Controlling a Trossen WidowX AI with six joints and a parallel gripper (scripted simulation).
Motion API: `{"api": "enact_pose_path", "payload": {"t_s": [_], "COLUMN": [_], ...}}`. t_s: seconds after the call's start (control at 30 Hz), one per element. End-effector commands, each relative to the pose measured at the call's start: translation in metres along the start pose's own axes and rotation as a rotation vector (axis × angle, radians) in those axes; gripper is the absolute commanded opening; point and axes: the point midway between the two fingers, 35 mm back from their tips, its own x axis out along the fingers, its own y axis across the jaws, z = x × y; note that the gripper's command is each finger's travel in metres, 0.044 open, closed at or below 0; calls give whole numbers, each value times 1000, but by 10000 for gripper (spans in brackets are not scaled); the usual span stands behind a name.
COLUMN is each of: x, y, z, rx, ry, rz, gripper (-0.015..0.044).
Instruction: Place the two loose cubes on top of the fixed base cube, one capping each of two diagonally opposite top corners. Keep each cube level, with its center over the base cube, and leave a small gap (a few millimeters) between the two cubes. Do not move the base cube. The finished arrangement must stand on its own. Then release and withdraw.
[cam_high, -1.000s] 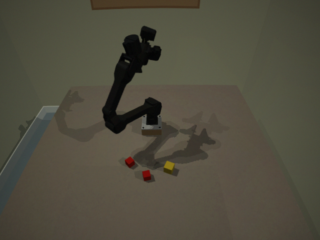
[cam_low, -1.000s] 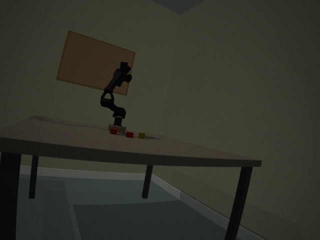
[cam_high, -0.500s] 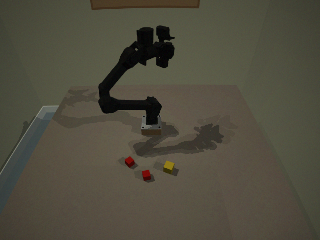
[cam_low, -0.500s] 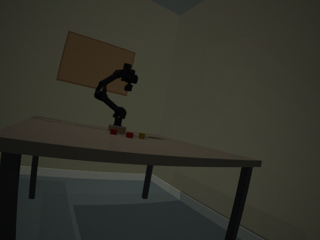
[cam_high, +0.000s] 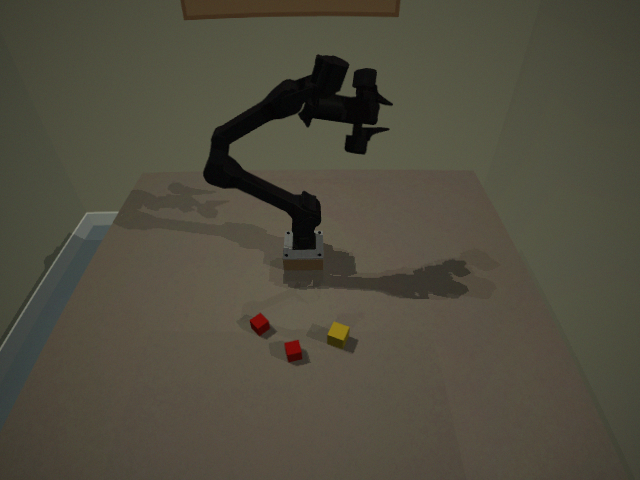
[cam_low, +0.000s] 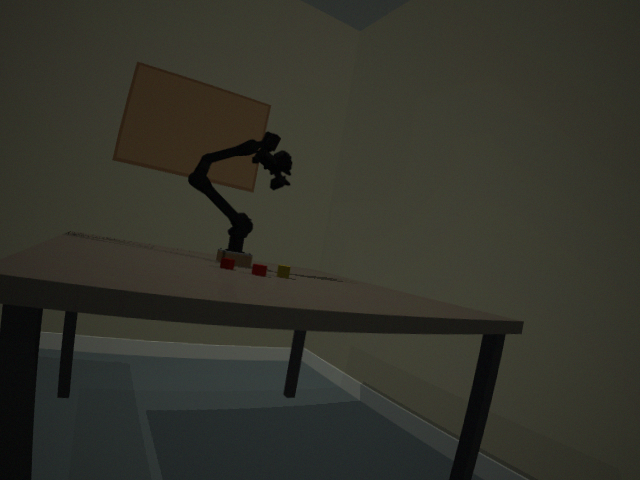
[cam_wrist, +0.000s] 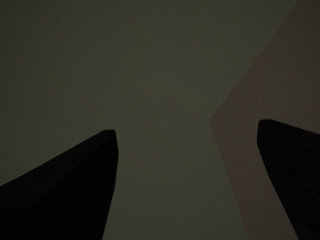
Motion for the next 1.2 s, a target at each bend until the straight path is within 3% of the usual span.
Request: {"api": "enact_pose_path", "payload": {"t_s": [0.0, 0.53, 1.17], "x": [9, 3, -88], "y": [-19, -116, -244], "z": [27, 116, 168], "rx": [-76, -262, -285], "ry": [-89, -226, -72], "rz": [-118, -606, -1110], "gripper": [265, 265, 265]}}
